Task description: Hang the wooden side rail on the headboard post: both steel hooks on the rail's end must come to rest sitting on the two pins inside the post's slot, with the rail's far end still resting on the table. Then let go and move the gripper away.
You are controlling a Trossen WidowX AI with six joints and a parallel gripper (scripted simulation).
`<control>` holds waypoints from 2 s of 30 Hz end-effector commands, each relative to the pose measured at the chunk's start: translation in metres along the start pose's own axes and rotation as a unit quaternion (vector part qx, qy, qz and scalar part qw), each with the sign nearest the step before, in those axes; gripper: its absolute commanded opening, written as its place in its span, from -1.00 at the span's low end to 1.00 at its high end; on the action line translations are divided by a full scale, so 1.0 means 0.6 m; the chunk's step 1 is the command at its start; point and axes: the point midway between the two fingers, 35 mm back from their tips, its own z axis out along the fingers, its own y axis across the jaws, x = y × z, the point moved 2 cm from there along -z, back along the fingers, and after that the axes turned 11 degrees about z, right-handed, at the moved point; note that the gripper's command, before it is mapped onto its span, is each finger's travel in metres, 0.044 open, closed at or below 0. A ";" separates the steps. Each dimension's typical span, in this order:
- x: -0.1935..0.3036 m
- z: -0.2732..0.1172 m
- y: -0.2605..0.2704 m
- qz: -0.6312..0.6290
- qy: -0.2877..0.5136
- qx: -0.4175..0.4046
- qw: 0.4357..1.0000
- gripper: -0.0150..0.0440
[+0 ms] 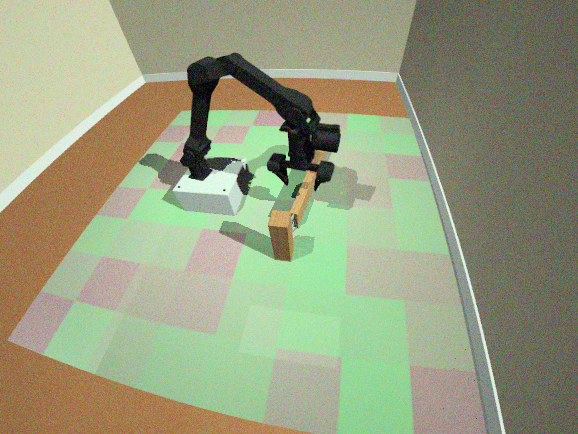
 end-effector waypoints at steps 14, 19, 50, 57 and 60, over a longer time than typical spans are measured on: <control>-0.001 0.064 0.005 -0.001 -0.001 -0.007 1.000 1.00; -0.001 0.077 0.005 0.000 -0.002 -0.007 1.000 1.00; 0.000 0.159 0.008 -0.002 -0.002 -0.007 1.000 1.00; 0.000 0.159 0.008 -0.002 -0.002 -0.007 1.000 0.47; 0.000 0.159 0.008 -0.002 -0.002 -0.007 1.000 0.20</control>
